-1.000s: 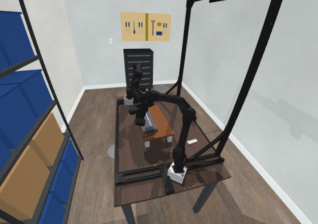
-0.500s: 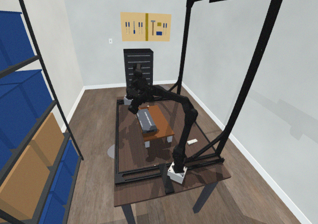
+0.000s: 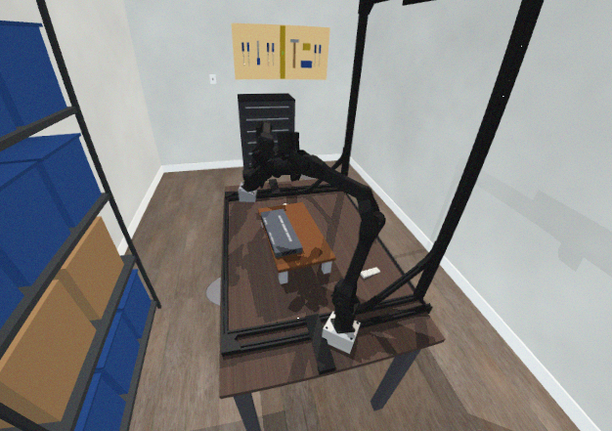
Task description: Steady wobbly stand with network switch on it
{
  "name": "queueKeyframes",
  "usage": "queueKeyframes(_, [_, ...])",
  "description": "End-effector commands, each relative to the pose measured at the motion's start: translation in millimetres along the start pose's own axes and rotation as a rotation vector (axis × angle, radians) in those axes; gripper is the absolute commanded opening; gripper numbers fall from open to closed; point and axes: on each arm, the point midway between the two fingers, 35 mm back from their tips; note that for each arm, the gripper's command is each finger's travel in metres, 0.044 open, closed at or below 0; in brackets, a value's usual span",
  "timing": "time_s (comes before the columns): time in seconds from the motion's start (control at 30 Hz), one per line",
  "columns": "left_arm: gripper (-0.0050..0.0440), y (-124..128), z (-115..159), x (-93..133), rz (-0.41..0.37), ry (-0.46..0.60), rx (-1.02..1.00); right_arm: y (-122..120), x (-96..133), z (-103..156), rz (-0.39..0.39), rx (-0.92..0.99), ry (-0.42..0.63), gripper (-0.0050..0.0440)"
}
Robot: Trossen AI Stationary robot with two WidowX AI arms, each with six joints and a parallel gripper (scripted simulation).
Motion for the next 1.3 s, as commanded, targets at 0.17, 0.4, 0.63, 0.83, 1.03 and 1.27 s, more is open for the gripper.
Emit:
queueKeyframes(0.17, [0.0,-69,-75,50,0.201,-0.316,-0.156,0,0,0,0.0,0.0,0.0,0.0])
queueKeyframes(0.4, [0.0,-80,-85,66,0.236,-0.371,-0.175,0,0,0,0.0,0.0,0.0,0.0])
queueKeyframes(0.63, [0.0,-129,-131,129,0.372,-0.645,-0.287,0,0,0,0.0,0.0,0.0,0.0])
queueKeyframes(0.83, [0.0,-142,-142,150,0.407,-0.726,-0.317,0,0,0,0.0,0.0,0.0,0.0])
queueKeyframes(1.03, [0.0,-161,-156,194,0.471,-0.865,-0.357,0,0,0,0.0,0.0,0.0,0.0])
queueKeyframes(1.27, [0.0,-193,-176,278,0.572,-1.15,-0.435,0,0,0,0.0,0.0,0.0,0.0])
Point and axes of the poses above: on each arm, the point midway between the two fingers, 35 mm back from their tips, its own x axis back along the fingers, its own y axis across the jaws, z = x × y, and after that the axes turned 11 degrees about x, right-handed
